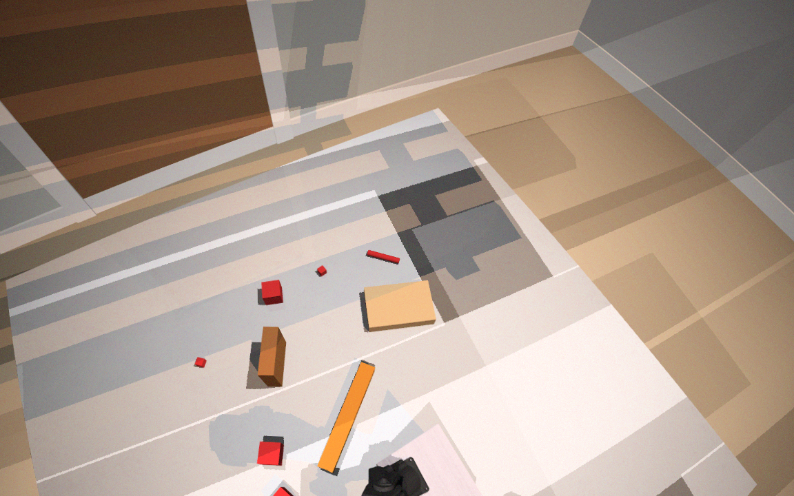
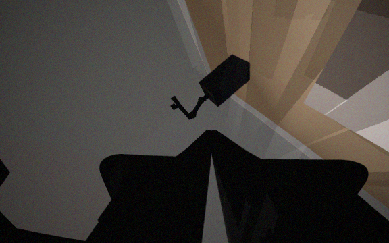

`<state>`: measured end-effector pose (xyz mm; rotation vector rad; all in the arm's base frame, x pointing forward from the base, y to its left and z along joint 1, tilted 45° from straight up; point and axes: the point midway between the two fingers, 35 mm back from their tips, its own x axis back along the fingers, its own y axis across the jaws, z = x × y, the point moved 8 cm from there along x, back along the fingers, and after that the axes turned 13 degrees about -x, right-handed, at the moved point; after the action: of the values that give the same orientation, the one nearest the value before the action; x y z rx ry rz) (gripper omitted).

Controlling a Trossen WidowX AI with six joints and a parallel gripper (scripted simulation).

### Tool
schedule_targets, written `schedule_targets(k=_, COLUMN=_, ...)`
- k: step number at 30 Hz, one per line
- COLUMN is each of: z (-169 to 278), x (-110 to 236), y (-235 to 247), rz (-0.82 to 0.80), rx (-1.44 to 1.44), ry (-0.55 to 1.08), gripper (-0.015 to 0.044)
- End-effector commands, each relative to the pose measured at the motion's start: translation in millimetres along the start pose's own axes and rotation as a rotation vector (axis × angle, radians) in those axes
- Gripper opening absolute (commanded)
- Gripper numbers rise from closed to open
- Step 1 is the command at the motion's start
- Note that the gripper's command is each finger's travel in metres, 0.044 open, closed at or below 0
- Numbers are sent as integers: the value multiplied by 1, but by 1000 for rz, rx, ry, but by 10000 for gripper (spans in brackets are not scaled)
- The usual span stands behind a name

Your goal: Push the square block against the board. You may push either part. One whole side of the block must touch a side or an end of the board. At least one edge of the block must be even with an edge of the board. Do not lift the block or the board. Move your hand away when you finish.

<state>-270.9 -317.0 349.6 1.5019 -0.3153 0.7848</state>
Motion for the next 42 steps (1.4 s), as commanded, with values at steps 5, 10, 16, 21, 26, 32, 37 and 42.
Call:
schedule_targets(k=5, z=27, x=17, y=-21, rz=34, rx=97, ry=75, gripper=0)
schedule_targets(k=10, z=43, x=28, y=-33, rz=52, rx=169, ry=124, gripper=0)
schedule_targets(k=16, z=53, x=34, y=-50, rz=74, rx=198, ry=174, gripper=0)
schedule_targets(k=21, z=67, x=42, y=-66, rz=100, rx=299, ry=228, gripper=0)
schedule_targets(k=26, z=81, x=55, y=-84, rz=123, rx=431, ry=289, gripper=0)
schedule_targets(k=32, z=97, x=71, y=-107, rz=147, rx=598, ry=369, gripper=0)
schedule_targets(k=37, z=111, x=84, y=-127, rz=167, rx=753, ry=446, gripper=0)
schedule_targets(k=42, z=122, x=100, y=-147, rz=176, rx=903, ry=525, gripper=0)
